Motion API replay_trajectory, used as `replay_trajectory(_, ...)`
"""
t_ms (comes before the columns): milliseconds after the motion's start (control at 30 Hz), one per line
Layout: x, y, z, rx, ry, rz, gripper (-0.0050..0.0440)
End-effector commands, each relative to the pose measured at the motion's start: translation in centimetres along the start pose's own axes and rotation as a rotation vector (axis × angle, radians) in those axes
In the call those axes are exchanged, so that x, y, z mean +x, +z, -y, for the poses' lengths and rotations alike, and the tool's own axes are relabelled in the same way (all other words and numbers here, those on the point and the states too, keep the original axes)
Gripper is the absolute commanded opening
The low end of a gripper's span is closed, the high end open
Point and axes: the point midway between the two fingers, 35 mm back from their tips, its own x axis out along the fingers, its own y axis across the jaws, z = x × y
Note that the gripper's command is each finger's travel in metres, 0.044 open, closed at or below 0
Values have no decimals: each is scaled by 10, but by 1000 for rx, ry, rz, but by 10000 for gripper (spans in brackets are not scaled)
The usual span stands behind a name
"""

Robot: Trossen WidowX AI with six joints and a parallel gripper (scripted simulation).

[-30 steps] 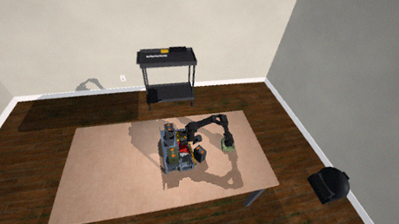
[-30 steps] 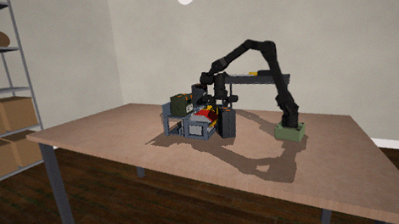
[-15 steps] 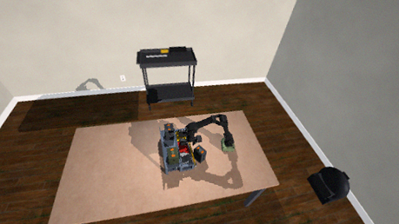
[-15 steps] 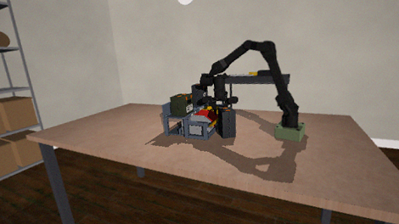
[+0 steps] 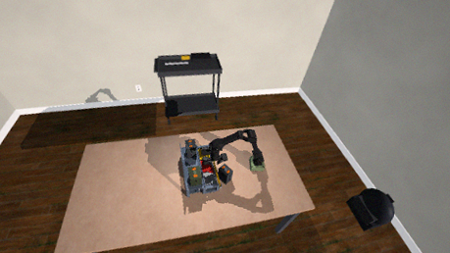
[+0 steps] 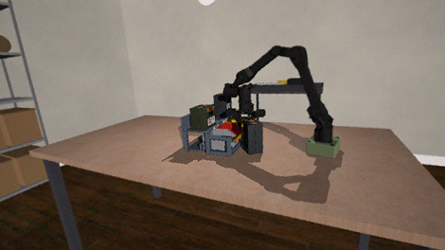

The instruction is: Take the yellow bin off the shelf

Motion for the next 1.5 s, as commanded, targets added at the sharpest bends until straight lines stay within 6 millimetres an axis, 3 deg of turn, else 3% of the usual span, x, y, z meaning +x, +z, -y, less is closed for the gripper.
replay_trajectory(0,-5,0,-3,4,20,5,210)
replay_trajectory(667,-2,0,-3,4,20,5,210)
replay_trajectory(700,-4,0,-3,-1,24,3,0)
replay_trajectory(1467,-4,0,-3,-1,23,3,0)
